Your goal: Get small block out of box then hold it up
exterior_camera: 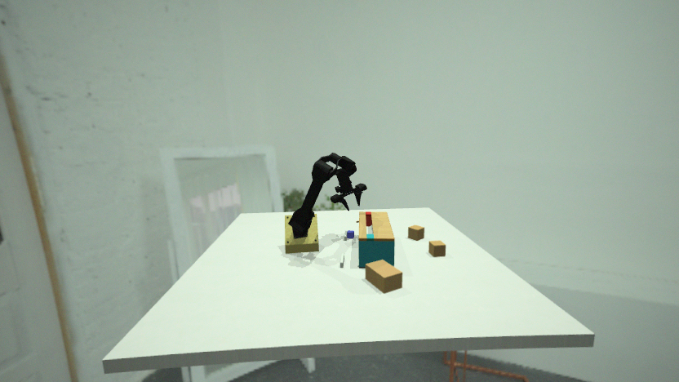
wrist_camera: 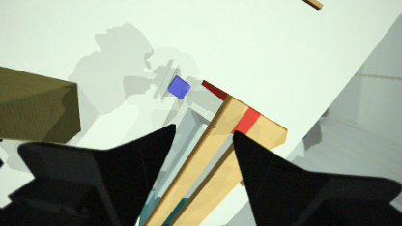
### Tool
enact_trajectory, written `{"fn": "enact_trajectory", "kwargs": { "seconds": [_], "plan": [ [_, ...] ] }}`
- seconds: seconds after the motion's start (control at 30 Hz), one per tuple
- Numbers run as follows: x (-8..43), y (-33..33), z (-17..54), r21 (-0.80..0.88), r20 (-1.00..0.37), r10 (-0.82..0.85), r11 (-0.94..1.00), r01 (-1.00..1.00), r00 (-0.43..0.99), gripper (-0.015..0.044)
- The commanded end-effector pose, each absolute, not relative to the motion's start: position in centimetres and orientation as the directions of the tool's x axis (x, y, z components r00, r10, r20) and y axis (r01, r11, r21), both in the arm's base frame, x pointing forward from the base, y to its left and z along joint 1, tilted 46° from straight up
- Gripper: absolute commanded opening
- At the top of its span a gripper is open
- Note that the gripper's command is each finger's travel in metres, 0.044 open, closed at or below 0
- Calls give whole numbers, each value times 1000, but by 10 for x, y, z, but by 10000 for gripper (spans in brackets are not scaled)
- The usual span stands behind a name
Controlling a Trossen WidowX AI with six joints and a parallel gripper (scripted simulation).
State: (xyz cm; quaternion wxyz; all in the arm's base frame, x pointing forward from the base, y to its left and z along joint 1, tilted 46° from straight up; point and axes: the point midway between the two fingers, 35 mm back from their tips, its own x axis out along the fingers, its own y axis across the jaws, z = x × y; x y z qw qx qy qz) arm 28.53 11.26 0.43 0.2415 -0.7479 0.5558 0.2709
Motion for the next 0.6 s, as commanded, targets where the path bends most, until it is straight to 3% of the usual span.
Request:
{"fn": "enact_trajectory", "kwargs": {
  "seconds": [0.0, 0.13, 0.57],
  "plan": [
    [281, 119, -1, 595, -588, -750, -655, -466, 303, 285],
    [281, 120, -1, 695, -577, -754, -656, -296, 315, 285],
    [281, 120, -1, 698, -577, -754, -655, -290, 315, 285]
  ]
}}
